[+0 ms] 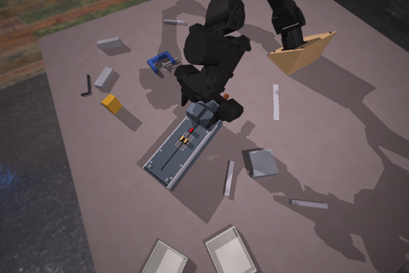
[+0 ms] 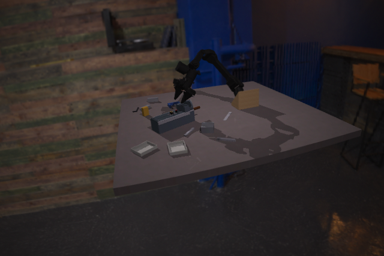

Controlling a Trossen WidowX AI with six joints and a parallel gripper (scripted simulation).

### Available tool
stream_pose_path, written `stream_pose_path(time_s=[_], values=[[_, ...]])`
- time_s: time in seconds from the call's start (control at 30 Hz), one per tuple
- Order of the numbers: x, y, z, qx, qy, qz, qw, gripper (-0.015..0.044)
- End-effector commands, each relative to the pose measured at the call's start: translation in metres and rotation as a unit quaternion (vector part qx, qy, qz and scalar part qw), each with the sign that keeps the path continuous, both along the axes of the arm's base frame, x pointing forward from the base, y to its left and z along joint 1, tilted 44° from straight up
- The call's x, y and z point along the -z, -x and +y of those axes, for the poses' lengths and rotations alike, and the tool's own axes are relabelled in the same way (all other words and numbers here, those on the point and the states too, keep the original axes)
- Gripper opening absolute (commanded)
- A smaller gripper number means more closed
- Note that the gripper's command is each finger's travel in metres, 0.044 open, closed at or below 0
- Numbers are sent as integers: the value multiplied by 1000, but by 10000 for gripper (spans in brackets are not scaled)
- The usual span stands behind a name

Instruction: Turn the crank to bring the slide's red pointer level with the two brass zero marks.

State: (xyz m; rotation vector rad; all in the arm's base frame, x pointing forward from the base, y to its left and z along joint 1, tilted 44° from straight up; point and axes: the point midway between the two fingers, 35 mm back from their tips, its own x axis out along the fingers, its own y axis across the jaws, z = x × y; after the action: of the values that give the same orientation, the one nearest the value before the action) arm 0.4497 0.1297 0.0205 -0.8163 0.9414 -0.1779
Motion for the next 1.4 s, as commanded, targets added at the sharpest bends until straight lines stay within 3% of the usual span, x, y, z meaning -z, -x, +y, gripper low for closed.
stream_pose_path(time_s=[0.0, 0.27, 0.63, 1.17, 1.37], values=[[-12, -2, 13, 0, -3, -2, 1000, 440], [-36, 1, 33, -2, -5, -4, 1000, 440], [-52, 44, 26, -46, -15, 4, 999, 440], [-59, 110, 9, -113, -28, 13, 993, 440], [-57, 111, 6, -115, -29, 14, 993, 440]])
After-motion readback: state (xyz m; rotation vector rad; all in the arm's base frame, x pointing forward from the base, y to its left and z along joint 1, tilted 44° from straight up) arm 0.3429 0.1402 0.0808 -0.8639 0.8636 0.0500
